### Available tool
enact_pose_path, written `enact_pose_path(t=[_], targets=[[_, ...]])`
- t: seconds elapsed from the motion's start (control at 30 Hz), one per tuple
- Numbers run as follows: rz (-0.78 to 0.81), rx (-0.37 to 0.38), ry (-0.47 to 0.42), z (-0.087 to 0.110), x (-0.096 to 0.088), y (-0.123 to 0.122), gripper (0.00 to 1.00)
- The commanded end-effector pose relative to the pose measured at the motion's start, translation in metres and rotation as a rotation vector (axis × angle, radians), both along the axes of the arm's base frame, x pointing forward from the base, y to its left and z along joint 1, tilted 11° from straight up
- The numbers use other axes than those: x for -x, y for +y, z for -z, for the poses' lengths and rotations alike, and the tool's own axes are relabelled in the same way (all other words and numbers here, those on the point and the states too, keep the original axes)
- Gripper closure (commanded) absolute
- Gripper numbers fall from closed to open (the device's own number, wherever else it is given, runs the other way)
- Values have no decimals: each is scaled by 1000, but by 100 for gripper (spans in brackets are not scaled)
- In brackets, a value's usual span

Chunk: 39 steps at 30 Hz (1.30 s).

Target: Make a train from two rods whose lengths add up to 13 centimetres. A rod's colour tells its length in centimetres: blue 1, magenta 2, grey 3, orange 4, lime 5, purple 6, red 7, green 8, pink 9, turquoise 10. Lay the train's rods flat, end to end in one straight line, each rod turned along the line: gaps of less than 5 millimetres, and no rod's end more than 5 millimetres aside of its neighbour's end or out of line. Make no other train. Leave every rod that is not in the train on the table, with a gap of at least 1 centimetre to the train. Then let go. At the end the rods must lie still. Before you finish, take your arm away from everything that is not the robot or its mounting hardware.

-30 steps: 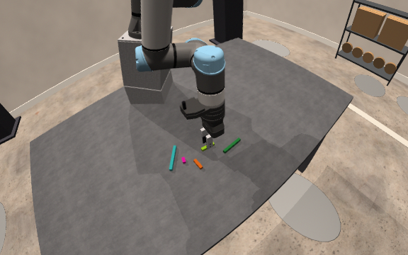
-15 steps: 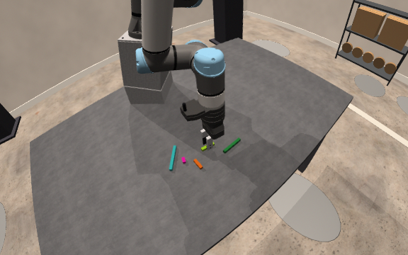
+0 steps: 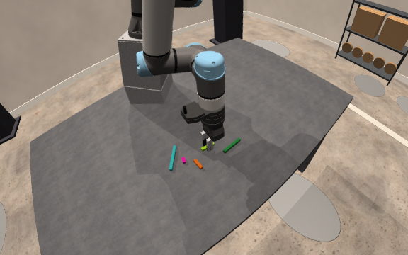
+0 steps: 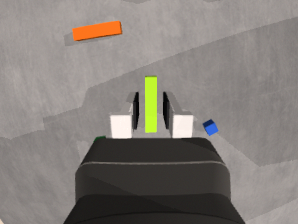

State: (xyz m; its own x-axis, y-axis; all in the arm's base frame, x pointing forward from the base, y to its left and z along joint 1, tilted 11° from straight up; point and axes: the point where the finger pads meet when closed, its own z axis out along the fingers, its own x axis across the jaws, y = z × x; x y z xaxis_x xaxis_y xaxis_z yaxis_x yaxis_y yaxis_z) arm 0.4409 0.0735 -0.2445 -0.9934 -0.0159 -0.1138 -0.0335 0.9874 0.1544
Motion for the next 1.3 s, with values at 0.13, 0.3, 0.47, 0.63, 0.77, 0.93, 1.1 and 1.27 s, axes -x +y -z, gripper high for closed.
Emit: enact_pose_path(t=[0.13, 0.3, 0.47, 0.63, 0.77, 0.93, 1.1, 1.27], targets=[[0, 0, -1, 0, -1, 0, 46], [0, 0, -1, 0, -1, 0, 46], [0, 0, -1, 0, -1, 0, 46], [0, 0, -1, 0, -1, 0, 46], [0, 0, -1, 0, -1, 0, 46], [0, 0, -1, 0, -1, 0, 46], [0, 0, -1, 0, -1, 0, 46], [0, 0, -1, 0, -1, 0, 76]])
